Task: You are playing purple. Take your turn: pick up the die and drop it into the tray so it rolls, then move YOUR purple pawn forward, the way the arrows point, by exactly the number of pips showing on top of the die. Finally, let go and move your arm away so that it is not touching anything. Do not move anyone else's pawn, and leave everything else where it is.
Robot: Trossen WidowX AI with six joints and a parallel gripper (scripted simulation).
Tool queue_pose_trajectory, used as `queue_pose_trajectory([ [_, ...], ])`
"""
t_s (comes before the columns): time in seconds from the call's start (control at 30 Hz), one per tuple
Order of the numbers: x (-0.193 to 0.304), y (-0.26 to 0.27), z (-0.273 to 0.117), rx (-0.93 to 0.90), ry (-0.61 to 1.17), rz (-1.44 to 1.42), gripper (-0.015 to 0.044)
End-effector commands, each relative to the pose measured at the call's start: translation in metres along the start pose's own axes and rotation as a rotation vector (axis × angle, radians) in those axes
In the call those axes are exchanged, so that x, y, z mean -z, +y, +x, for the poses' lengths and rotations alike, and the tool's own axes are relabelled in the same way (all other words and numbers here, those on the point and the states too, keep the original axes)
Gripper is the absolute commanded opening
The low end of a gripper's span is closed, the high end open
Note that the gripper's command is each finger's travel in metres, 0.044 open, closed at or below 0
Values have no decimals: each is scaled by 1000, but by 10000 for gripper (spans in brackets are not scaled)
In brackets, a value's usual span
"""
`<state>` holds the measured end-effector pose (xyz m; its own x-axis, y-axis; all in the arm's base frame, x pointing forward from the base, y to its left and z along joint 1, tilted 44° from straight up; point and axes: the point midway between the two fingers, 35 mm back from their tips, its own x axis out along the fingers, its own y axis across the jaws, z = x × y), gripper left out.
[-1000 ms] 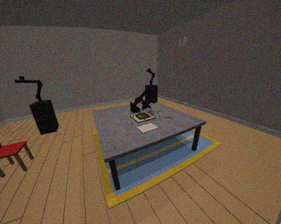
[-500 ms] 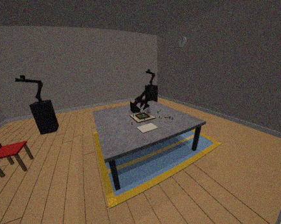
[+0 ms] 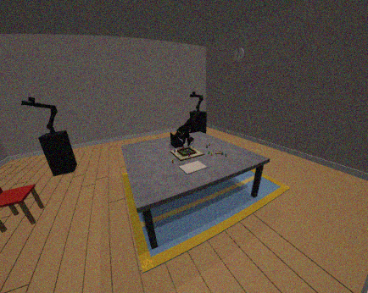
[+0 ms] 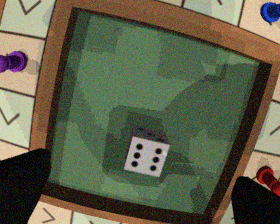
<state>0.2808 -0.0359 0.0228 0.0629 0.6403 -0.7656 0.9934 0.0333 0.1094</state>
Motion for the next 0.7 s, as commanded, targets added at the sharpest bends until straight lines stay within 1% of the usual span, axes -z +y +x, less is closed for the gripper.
queue_pose_trajectory([
  [0.0,-12,39,5,-27,17,-281,282],
  [0.1,-22,74,13,-52,30,-557,204],
  [0.2,-28,95,22,-73,38,-769,200],
  [0.57,-27,98,23,-75,39,-784,200],
  [0.67,-26,99,36,-75,39,-784,200],
])
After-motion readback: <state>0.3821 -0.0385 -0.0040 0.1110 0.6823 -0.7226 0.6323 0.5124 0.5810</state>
